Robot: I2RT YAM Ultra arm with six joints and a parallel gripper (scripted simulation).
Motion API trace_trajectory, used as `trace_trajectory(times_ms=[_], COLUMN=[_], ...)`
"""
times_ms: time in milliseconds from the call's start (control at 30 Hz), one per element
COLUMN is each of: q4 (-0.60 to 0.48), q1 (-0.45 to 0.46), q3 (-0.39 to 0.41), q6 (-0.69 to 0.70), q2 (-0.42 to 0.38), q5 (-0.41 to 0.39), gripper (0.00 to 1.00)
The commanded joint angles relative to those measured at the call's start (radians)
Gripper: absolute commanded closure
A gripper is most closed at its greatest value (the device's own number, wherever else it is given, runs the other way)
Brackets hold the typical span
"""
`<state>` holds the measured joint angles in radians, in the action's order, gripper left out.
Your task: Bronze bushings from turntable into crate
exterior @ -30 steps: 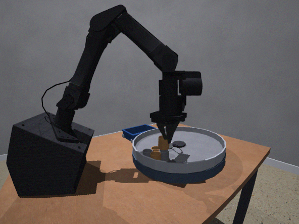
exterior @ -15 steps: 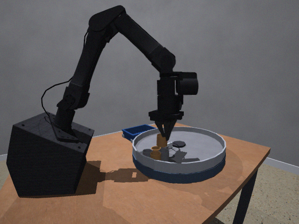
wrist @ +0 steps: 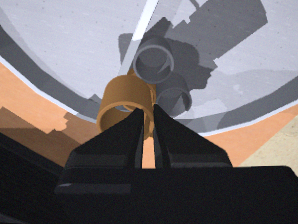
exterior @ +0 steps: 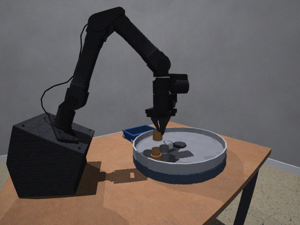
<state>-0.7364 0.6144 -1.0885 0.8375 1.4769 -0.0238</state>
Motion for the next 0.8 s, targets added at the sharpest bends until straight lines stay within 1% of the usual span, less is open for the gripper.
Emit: trace_trajectory(times_ms=[0,133,167,200,333,400,600,767], q4=[0.007,0.000,-0.004,-0.007,-0.011,-0.011,-0.031,-0.058], q1=[-0.070,-0.170,-0.197,-0.227,-0.340,-0.340,-0.518,-0.669], q3=[0.015,-0.020,-0.023,-0.025,-0.046,-0.046,-0.117,-0.222], q6=[-0.094,-0.183,-0.207,-0.231,-0.332,-0.332,-0.495,-0.633], q2=[-0.038,-0.036,-0.025,0.006,0.031,0.031,0.105,0.208], q5=[0.037,0.076,0.089,0.104,0.151,0.151,0.224,0.283], gripper=[1.00,1.00,1.00,1.00,1.00,1.00,1.00,1.00])
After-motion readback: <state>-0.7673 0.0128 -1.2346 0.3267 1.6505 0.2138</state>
